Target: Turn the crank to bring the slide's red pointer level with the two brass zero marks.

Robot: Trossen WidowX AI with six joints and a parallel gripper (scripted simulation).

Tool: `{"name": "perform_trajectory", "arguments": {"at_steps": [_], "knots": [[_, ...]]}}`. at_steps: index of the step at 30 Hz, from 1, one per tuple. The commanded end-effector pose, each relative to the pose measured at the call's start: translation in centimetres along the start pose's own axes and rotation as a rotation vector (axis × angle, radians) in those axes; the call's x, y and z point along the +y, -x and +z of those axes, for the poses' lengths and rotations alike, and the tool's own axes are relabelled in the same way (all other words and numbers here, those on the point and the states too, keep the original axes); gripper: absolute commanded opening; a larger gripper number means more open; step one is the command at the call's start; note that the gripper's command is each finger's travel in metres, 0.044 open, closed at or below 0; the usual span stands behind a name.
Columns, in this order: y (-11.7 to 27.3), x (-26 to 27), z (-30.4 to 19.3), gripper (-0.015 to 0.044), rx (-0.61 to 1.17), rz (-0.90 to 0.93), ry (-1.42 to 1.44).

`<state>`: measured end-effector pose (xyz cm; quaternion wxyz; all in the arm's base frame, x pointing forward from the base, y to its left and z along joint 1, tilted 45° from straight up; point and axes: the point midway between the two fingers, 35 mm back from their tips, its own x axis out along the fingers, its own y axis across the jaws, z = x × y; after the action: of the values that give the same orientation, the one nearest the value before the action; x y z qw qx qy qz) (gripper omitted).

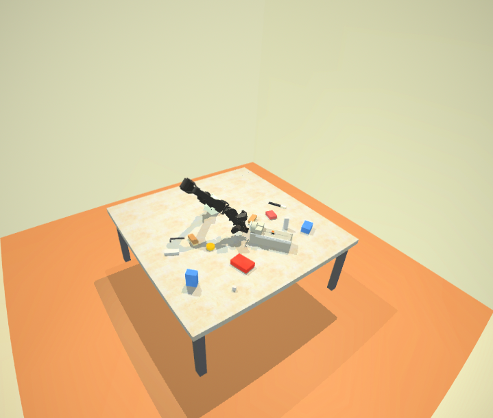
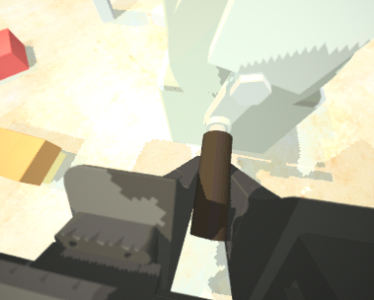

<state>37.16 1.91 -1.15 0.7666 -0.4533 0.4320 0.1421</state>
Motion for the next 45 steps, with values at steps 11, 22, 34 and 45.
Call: {"name": "perform_trajectory", "arguments": {"at_steps": [11, 22, 34, 45], "knots": [[0.0, -0.1, 0.0, 0.0, 0.001, -0.004, 0.002], [0.0, 0.0, 0.0, 0.0026, 0.0, 0.0, 0.0], [0.0, 0.0, 0.0, 0.0341, 0.0, 0.0, 0.0], [2.1, 0.0, 2.3, 0.044, 0.0, 0.002, -0.001]]}}
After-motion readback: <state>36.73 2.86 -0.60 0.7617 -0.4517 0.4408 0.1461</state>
